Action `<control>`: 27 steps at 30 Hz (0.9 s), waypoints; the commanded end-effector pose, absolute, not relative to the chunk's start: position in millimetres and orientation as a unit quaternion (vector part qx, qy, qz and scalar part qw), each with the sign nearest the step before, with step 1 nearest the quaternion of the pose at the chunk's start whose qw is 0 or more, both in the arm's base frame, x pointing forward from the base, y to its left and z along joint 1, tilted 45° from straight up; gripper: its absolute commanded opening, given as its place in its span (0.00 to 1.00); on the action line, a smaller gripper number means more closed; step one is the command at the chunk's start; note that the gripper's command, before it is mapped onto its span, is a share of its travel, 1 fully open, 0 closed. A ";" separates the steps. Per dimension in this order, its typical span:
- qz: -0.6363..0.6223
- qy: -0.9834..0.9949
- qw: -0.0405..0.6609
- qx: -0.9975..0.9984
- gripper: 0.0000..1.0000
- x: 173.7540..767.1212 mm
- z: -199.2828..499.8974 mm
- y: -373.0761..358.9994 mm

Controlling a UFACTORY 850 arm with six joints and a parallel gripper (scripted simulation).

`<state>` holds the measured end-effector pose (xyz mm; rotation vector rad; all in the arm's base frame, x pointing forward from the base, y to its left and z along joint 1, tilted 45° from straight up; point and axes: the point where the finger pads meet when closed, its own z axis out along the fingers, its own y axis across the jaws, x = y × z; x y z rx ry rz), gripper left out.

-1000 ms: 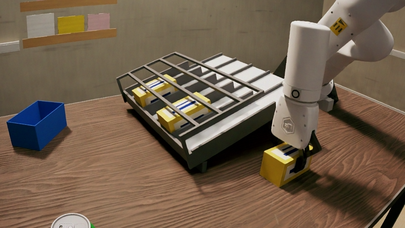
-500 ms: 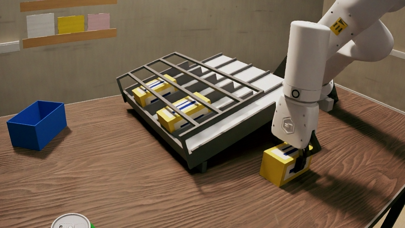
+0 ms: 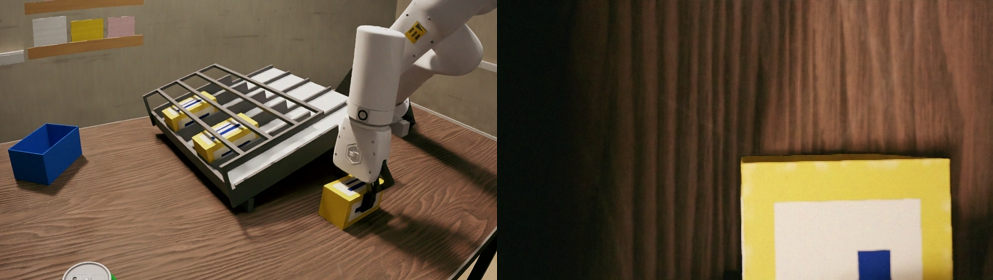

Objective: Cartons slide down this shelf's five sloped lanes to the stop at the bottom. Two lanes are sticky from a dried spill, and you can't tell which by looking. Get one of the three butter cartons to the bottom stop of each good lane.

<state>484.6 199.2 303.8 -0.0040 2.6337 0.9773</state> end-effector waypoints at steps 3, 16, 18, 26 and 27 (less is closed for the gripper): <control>0.343 0.924 0.166 -0.001 0.00 463.3 354.2 155.0; 0.343 0.924 0.166 -0.001 0.00 453.9 375.7 136.0; 0.343 0.924 0.166 -0.001 0.00 453.9 375.7 136.0; 0.344 0.925 0.159 0.023 0.00 420.4 454.4 65.7; 0.344 0.925 0.159 0.023 0.00 417.0 462.3 58.9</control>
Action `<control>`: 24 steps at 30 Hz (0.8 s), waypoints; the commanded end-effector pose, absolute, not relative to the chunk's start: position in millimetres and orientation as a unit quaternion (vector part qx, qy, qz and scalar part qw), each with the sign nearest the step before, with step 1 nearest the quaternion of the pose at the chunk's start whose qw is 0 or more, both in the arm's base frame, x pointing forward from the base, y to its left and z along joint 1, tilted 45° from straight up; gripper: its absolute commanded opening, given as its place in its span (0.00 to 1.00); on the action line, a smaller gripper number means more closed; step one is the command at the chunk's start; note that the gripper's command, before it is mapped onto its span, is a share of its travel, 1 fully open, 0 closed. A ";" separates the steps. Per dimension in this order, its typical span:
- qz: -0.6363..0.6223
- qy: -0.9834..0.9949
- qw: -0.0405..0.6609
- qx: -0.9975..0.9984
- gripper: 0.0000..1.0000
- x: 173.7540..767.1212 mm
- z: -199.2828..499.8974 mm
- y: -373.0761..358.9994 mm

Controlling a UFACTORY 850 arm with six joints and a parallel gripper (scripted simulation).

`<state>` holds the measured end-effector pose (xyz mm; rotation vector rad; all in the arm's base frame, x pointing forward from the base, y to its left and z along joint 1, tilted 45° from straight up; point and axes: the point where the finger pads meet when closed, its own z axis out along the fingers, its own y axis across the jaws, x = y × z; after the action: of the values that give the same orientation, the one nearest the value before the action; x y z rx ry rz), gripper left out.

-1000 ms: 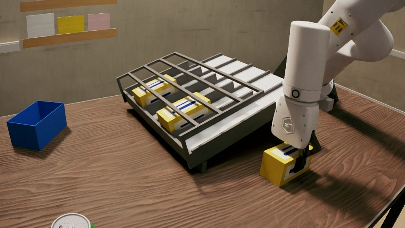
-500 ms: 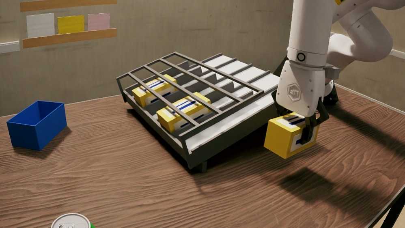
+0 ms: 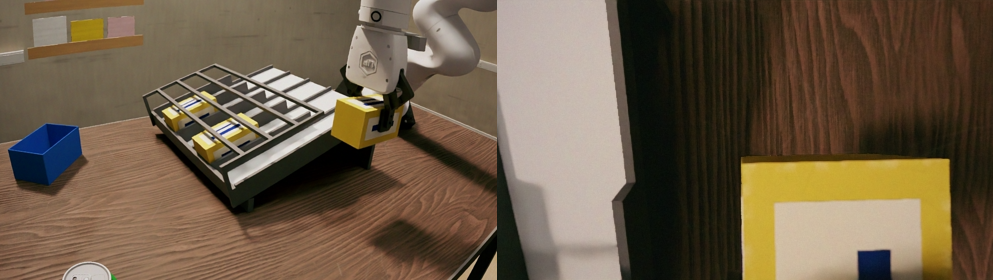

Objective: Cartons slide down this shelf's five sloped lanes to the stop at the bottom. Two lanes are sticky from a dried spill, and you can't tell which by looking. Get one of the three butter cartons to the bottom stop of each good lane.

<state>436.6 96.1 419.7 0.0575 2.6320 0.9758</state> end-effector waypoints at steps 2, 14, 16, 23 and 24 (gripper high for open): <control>0.344 0.925 0.159 0.023 0.00 410.3 477.4 45.5; 0.340 0.925 0.164 0.025 0.00 371.4 426.4 -15.8; 0.340 0.925 0.164 0.025 0.00 361.1 409.5 -30.3; 0.340 0.925 0.164 0.025 0.00 338.5 374.8 -64.8; 0.340 0.925 0.164 0.025 0.00 338.5 374.8 -64.8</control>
<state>348.5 -43.5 389.9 0.0829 2.6467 0.9679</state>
